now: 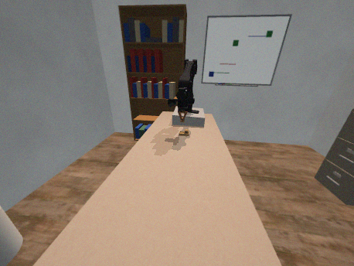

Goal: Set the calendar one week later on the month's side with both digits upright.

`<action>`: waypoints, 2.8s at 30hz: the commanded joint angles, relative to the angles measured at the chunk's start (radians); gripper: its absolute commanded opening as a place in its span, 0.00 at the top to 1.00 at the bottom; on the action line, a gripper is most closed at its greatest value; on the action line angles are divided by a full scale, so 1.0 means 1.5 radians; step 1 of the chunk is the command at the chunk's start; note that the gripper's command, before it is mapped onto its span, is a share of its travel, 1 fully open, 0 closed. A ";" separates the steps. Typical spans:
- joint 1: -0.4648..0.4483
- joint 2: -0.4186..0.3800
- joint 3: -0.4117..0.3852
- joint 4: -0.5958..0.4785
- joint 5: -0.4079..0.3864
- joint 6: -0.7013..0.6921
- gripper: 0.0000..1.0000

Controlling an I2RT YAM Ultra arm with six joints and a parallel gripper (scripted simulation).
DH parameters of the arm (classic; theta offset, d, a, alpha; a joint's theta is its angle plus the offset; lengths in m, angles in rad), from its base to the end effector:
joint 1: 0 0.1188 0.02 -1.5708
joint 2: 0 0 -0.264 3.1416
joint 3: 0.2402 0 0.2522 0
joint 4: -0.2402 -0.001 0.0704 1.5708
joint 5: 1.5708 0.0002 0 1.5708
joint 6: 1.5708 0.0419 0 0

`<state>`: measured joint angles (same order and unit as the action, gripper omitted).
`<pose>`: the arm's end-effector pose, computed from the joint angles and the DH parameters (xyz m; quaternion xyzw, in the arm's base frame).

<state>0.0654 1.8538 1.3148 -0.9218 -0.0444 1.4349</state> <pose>0.3459 0.0255 0.1865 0.6304 0.7740 0.0537 0.0251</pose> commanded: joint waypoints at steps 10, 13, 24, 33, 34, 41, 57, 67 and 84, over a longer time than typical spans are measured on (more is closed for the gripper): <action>-0.001 -0.005 0.006 -0.039 0.001 -0.002 0.74; 0.007 -0.005 0.006 -0.039 0.002 -0.027 0.74; 0.077 0.000 0.008 -0.034 0.006 -0.255 0.74; 0.128 0.003 0.009 -0.030 0.009 -0.425 0.74; 0.128 0.003 0.009 -0.030 0.009 -0.425 0.74; 0.177 0.006 0.011 -0.026 0.012 -0.585 0.74; 0.243 0.010 0.012 -0.022 0.017 -0.801 0.74; 0.243 0.010 0.012 -0.022 0.017 -0.801 0.74; 0.243 0.052 -0.037 0.069 0.017 -0.805 0.74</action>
<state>0.4305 1.9377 1.2591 -0.8612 -0.0204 0.2283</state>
